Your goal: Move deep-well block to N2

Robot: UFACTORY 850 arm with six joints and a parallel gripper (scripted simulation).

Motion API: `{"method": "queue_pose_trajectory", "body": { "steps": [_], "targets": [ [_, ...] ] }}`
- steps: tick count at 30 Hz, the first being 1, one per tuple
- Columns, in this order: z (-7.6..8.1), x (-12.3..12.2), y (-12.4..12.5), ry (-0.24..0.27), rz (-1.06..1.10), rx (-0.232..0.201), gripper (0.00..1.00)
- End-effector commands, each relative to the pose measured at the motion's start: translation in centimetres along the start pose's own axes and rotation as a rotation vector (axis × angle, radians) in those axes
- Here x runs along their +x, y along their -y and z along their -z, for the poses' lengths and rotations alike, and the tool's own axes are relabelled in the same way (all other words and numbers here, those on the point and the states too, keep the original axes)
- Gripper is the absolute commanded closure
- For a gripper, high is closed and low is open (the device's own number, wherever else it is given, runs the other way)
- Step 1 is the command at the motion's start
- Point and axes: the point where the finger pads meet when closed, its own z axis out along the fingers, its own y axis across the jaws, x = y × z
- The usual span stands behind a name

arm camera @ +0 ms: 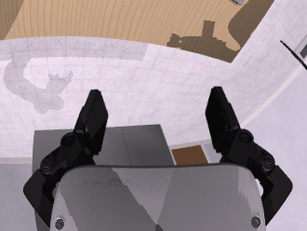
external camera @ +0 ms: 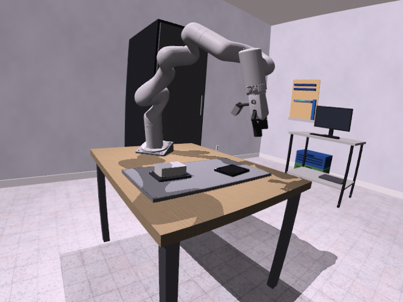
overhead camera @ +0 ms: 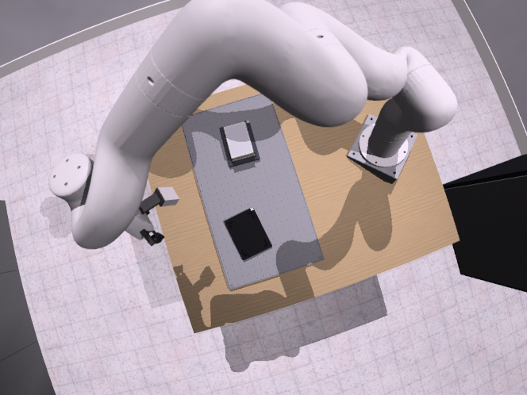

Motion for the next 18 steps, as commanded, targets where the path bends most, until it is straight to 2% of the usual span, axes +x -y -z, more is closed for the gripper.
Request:
{"method": "queue_pose_trajectory", "body": {
  "steps": [1, 2, 5, 9, 12, 18],
  "targets": [
    [0.2, -0.1, 0.0, 0.003, 0.000, 0.001, 0.00],
    [0.2, -0.1, 0.0, 0.003, 0.000, 0.001, 0.00],
    [0.0, 0.9, 1.1, -0.011, 0.070, 0.038, 0.00],
    [-0.1, 1.9, 2.1, -0.011, 0.070, 0.038, 0.00],
    [-0.3, 3.1, 3.1, -0.030, 0.142, 0.072, 0.00],
    [-0.6, 4.6, 4.5, -0.038, 0.172, 0.084, 0.00]
  ]
}}
